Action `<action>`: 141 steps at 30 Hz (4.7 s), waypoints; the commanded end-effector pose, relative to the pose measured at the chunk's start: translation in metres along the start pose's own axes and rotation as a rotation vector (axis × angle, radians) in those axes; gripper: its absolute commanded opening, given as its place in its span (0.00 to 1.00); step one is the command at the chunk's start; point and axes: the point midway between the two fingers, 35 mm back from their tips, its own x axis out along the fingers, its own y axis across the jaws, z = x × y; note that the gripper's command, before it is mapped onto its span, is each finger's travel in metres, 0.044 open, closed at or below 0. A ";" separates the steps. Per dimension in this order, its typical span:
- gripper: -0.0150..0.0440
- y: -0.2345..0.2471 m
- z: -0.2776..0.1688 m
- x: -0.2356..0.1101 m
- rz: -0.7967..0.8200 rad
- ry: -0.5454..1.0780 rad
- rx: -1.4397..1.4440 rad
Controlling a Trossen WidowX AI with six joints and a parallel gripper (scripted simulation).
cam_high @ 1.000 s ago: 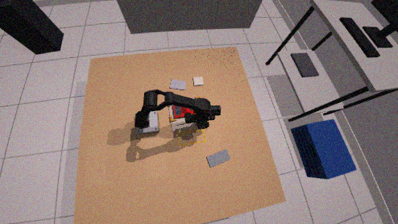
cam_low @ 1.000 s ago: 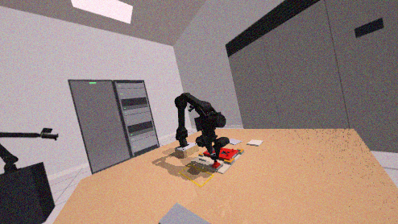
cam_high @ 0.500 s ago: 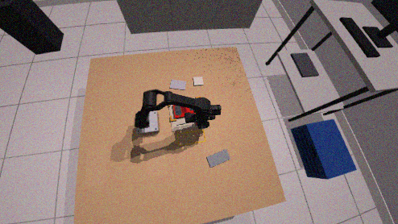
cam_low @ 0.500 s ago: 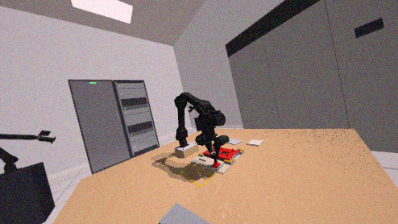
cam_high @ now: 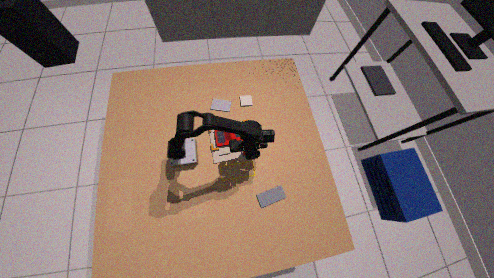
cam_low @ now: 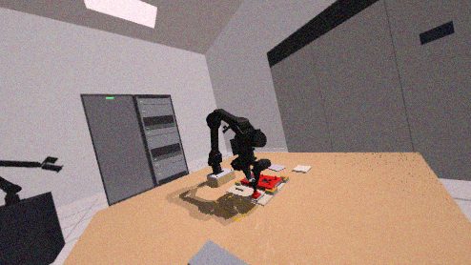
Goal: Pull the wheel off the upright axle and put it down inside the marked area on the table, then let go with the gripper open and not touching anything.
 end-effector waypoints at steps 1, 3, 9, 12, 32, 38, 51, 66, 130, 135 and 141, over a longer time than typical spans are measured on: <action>0.25 0.000 0.000 -0.002 0.001 -0.003 -0.002; 0.25 0.000 0.000 -0.003 0.001 -0.003 -0.002; 0.25 0.000 0.000 -0.008 0.001 -0.003 -0.002; 0.25 0.000 0.000 -0.018 0.001 -0.003 -0.002; 0.25 -0.026 0.050 -0.036 -0.002 -0.006 -0.002; 0.25 -0.042 0.073 -0.038 -0.002 -0.009 -0.002; 0.25 -0.064 0.100 -0.036 -0.004 -0.012 -0.002; 0.25 -0.062 0.102 0.022 -0.004 -0.012 -0.002; 1.00 -0.144 0.064 -0.044 -0.010 -0.009 -0.002; 1.00 -0.144 0.064 -0.044 -0.010 -0.009 -0.002; 1.00 -0.144 0.064 -0.044 -0.010 -0.009 -0.002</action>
